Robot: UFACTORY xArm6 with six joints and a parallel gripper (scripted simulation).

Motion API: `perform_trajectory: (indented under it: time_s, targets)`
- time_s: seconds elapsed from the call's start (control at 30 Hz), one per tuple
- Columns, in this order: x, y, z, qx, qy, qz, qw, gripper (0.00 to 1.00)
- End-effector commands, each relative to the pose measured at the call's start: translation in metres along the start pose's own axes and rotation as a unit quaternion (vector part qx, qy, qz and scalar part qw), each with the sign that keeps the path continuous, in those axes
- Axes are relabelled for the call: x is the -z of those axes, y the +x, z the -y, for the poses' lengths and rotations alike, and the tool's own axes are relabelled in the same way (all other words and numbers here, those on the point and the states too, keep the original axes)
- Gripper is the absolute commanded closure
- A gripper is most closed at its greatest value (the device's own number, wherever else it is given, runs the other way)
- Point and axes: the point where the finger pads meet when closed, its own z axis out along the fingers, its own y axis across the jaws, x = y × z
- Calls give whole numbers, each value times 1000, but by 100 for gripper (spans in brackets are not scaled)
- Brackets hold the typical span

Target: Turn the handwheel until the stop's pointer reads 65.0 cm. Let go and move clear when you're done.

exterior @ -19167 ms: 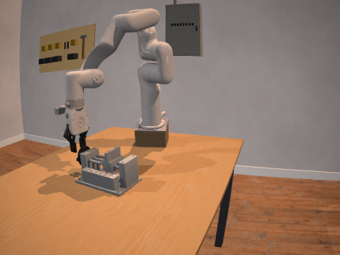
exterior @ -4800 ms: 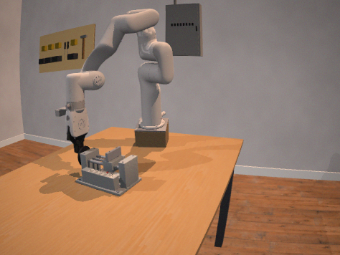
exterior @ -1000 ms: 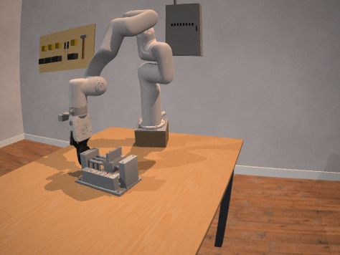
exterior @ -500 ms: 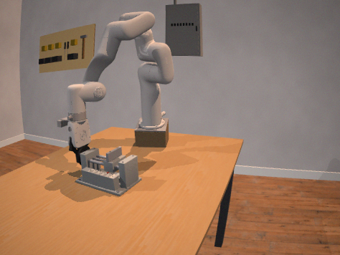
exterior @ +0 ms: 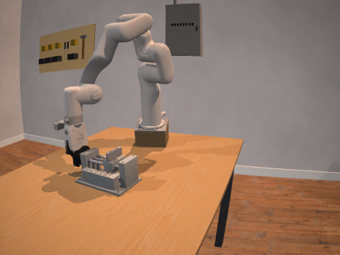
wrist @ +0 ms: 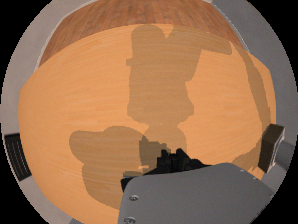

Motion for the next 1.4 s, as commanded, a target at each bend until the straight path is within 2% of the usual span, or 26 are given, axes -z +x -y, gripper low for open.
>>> perform_trajectory:
  time_s: [0.0,0.53,0.87,1.37]
  targets:
    - [5,0,12,0,3,-1,1000,94]
    - [32,0,24,0,3,-1,1000,94]
    - [48,0,16,0,3,-1,1000,94]
    - [54,0,-5,0,3,-1,1000,94]
